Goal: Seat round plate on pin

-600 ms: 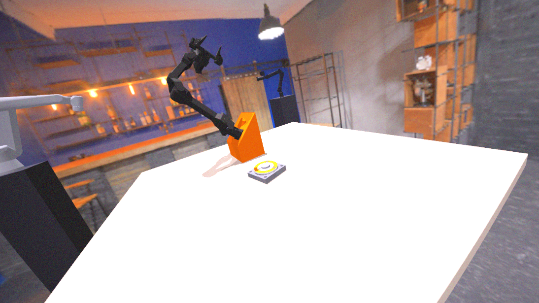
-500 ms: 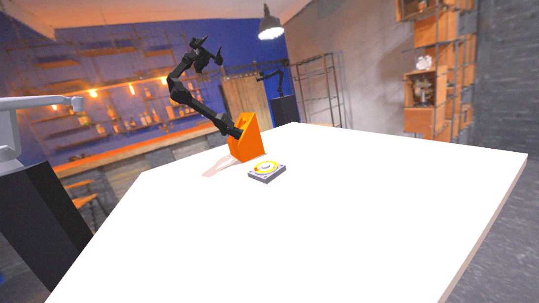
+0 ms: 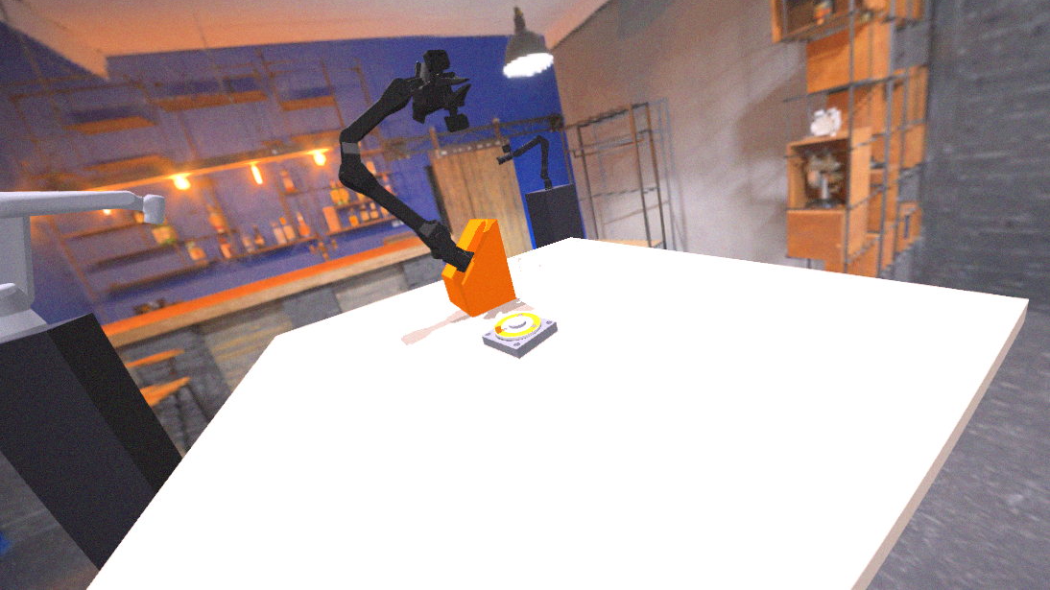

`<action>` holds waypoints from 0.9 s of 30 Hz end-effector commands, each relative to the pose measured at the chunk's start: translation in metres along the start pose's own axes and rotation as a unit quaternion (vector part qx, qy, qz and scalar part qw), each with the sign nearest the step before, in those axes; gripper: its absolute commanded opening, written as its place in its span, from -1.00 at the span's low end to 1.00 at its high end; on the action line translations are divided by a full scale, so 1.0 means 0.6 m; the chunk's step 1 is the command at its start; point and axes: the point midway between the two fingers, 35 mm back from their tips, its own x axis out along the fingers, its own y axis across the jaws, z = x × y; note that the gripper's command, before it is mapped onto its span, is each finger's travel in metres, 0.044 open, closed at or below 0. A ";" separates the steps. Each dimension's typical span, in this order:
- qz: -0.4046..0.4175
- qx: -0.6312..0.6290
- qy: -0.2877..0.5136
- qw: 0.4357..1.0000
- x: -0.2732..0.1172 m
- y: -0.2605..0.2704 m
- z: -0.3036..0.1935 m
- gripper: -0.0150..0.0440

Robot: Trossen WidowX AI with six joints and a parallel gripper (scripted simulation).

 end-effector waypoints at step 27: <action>-0.517 -0.438 0.124 0.725 0.333 -0.490 0.316 -0.49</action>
